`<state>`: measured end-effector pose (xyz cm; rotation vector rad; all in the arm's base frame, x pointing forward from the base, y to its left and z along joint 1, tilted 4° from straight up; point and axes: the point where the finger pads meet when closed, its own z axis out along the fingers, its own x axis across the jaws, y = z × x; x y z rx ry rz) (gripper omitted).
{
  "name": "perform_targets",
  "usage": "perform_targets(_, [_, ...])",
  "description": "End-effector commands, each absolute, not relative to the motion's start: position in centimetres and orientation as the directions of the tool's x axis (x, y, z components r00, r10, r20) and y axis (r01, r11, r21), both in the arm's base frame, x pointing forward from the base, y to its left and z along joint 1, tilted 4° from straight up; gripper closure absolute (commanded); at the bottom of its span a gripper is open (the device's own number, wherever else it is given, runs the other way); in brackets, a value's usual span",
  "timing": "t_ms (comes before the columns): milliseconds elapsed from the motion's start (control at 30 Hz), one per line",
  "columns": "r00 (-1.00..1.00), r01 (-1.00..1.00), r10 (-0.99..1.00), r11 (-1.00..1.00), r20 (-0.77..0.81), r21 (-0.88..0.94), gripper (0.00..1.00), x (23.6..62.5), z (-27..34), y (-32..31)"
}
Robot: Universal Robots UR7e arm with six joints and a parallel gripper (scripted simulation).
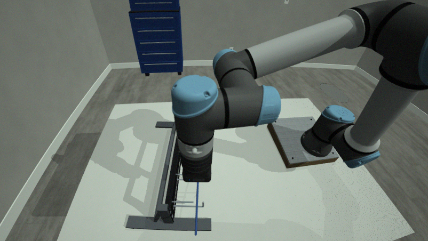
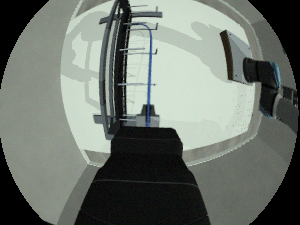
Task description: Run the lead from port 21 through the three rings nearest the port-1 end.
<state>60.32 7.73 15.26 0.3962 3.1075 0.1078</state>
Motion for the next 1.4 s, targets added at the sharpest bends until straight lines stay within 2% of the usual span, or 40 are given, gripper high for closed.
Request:
perform_targets(0, [-0.968, 0.25, 0.251, 0.966, -0.001, 0.07, 1.0, 60.4, 15.4, 7.8])
perform_targets(1367, [-0.968, 0.25, 0.251, 0.966, -0.001, 0.07, 1.0, 60.5, 11.1, 8.0])
